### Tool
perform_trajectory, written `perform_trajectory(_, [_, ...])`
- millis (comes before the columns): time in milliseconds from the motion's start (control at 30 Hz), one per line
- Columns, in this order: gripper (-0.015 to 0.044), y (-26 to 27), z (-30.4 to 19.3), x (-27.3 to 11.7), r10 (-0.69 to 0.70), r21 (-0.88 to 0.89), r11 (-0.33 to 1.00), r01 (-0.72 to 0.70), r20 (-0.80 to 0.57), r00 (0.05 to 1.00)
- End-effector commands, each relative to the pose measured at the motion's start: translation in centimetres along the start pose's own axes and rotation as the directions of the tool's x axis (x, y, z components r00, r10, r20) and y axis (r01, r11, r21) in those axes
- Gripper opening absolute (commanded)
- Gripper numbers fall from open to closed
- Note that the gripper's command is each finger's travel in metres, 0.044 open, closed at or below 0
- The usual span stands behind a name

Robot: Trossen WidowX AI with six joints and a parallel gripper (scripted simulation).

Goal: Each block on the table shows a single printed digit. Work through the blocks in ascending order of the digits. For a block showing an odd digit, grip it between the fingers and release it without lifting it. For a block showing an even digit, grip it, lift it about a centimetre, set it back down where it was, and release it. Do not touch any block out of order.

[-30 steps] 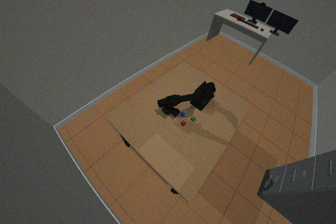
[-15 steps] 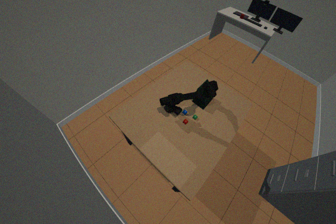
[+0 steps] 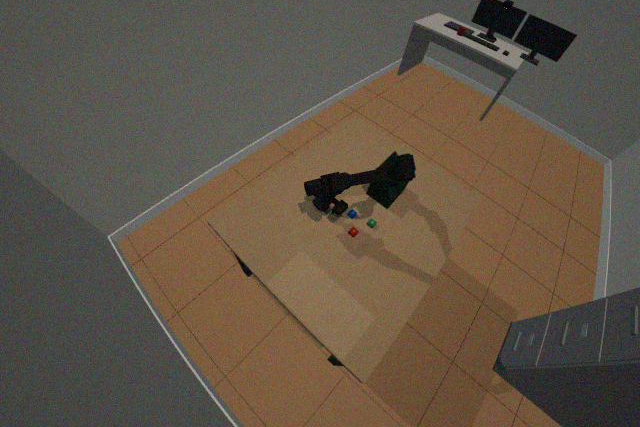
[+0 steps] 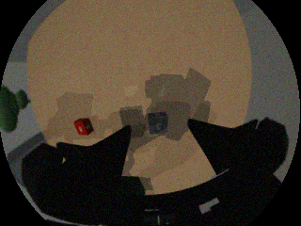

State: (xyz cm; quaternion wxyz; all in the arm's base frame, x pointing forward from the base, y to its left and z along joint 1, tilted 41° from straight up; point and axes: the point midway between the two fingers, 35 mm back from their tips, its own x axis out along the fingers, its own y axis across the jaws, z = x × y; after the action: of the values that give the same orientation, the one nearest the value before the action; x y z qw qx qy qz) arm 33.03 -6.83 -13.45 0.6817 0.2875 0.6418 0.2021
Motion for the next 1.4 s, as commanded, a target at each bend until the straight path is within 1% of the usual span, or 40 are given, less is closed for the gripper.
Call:
perform_trajectory(0, [0.0400, 0.1, 0.1, -0.8, -0.003, -0.011, 1.000, 0.003, -0.002, 1.000])
perform_trajectory(67, [0.0348, 0.0, 0.2, -2.1, -0.005, -0.011, 1.000, 0.005, -0.002, 1.000])
perform_trajectory(167, [0.0269, 0.0, 0.2, -7.6, -0.007, -0.011, 1.000, 0.007, -0.002, 1.000])
perform_trajectory(200, [0.0242, 0.0, 0.2, -8.6, -0.006, -0.011, 1.000, 0.006, -0.002, 1.000])
perform_trajectory(333, [0.0138, 0.0, 0.1, -8.9, -0.006, -0.011, 1.000, 0.006, -0.003, 1.000])
perform_trajectory(367, [0.0120, 0.0, 0.1, -8.9, -0.006, -0.011, 1.000, 0.006, -0.003, 1.000])
perform_trajectory(767, [0.0120, 0.3, 0.2, -9.0, -0.007, -0.011, 1.000, 0.007, -0.003, 1.000])
perform_trajectory(833, [0.0120, 2.4, 0.4, -9.1, -0.010, -0.009, 1.000, 0.010, -0.002, 1.000])
perform_trajectory(933, [0.0120, 7.4, 0.4, -9.2, -0.012, -0.008, 1.000, 0.012, -0.002, 1.000])
perform_trajectory(1100, [0.0120, 14.9, -1.2, -8.9, -0.001, -0.009, 1.000, 0.001, -0.004, 1.000])
perform_trajectory(1167, [0.0120, 15.9, -1.6, -8.8, 0.001, -0.009, 1.000, -0.001, -0.004, 1.000])
perform_trajectory(1333, [0.0120, 15.9, -1.6, -8.8, 0.001, -0.009, 1.000, -0.002, -0.004, 1.000])
perform_trajectory(1367, [0.0146, 15.9, -1.5, -8.5, 0.001, -0.009, 1.000, -0.001, -0.004, 1.000])
